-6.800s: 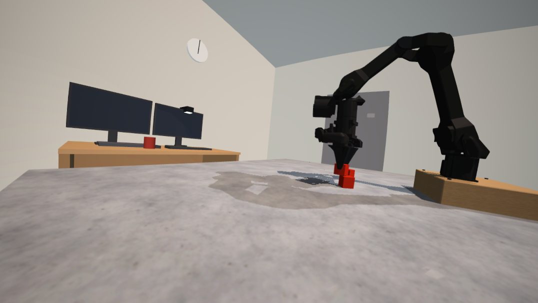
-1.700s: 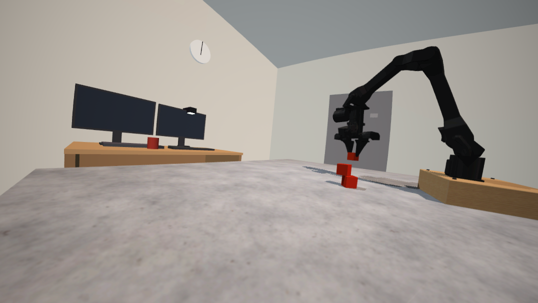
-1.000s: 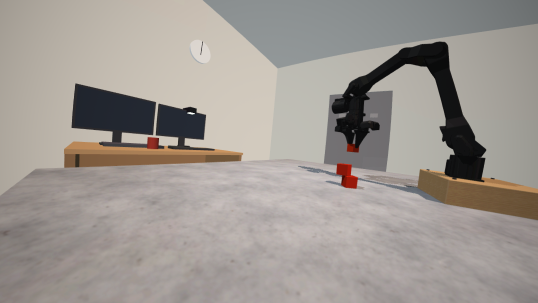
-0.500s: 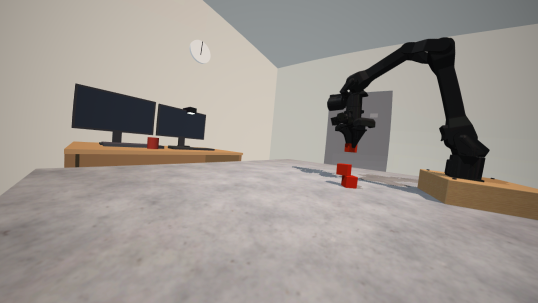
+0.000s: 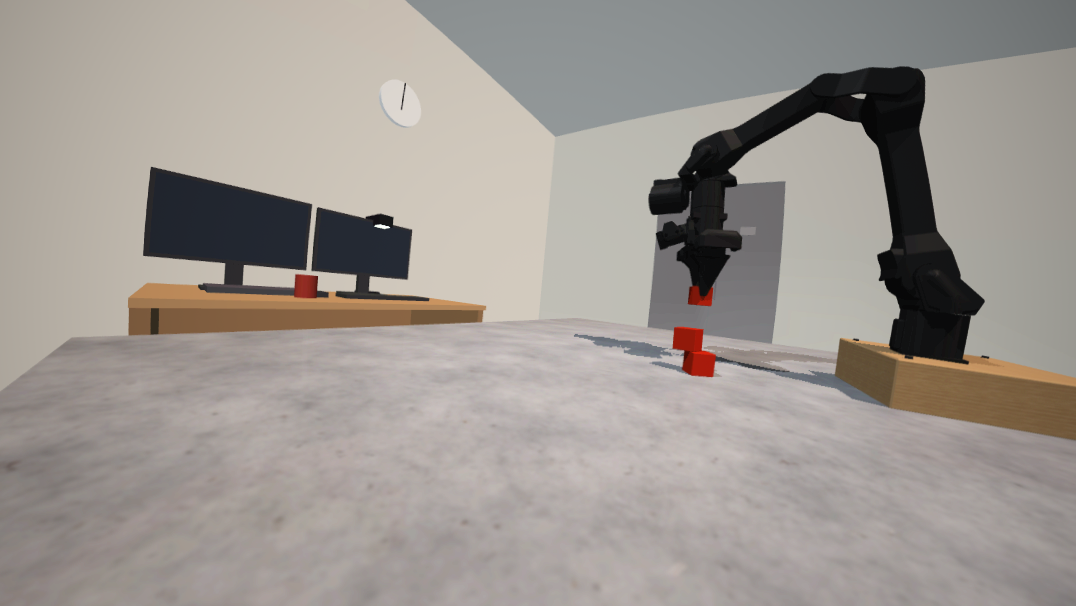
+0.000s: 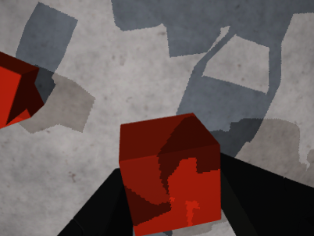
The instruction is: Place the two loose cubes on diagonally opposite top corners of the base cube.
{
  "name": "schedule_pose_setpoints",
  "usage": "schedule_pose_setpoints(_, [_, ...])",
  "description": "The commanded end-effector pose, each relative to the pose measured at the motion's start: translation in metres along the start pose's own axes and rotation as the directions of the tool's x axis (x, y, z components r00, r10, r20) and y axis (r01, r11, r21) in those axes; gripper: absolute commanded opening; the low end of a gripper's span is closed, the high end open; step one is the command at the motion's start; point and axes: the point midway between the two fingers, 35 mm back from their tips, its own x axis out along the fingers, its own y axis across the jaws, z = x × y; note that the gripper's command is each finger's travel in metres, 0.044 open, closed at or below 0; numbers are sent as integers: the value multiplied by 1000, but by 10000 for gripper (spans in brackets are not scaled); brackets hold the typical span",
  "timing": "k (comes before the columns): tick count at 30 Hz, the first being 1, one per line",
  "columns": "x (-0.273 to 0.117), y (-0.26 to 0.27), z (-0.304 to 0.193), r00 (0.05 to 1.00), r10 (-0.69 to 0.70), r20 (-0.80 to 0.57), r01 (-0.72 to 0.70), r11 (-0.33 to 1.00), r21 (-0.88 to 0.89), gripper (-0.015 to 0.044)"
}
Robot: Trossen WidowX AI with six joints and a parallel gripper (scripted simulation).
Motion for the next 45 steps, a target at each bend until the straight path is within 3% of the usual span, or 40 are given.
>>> schedule_pose_setpoints(1, [0,14,3,1000,3,5,-3,997,77,105])
schedule_pose_setpoints(33, [6,111,5,1000,15,5,-15,800,600,105])
schedule_pose_setpoints(45, [20,116,4,1000,16,5,-15,782,623,105])
